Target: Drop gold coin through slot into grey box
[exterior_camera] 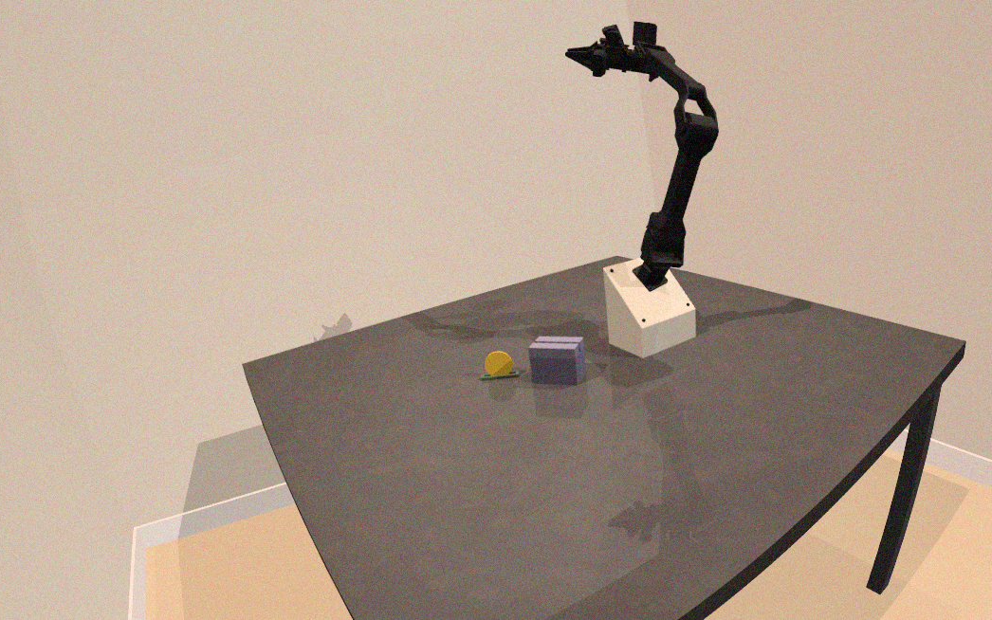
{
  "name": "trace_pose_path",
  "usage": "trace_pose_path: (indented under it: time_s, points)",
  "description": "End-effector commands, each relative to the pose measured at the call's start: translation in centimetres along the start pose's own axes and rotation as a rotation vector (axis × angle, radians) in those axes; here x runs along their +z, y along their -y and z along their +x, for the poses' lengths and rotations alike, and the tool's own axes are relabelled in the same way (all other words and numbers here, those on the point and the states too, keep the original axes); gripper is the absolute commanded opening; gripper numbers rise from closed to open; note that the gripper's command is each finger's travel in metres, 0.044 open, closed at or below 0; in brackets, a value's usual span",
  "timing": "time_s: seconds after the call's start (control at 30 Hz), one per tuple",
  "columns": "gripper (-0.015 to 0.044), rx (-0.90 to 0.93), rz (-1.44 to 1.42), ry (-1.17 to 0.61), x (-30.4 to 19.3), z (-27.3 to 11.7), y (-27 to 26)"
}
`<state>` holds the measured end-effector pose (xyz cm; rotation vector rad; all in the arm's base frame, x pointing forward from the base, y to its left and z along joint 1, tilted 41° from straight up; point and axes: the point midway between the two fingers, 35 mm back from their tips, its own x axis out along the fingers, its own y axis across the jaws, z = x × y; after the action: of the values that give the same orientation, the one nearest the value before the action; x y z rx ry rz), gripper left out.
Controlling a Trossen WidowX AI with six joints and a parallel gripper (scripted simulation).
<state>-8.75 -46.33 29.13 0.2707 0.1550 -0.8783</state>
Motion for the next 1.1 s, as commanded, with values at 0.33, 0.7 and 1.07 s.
trace_pose_path:
  time_s: [0.33,0.7,1.07]
  points:
    - [0.0161,0.326,0.307,-0.427,-11.0,16.0,-15.2]
    - [0.0161,0.496,0.368,-0.912,-22.3,19.6,-31.2]
    - [0.0161,0.539,0.228,-1.455,-34.0,13.6,-44.9]
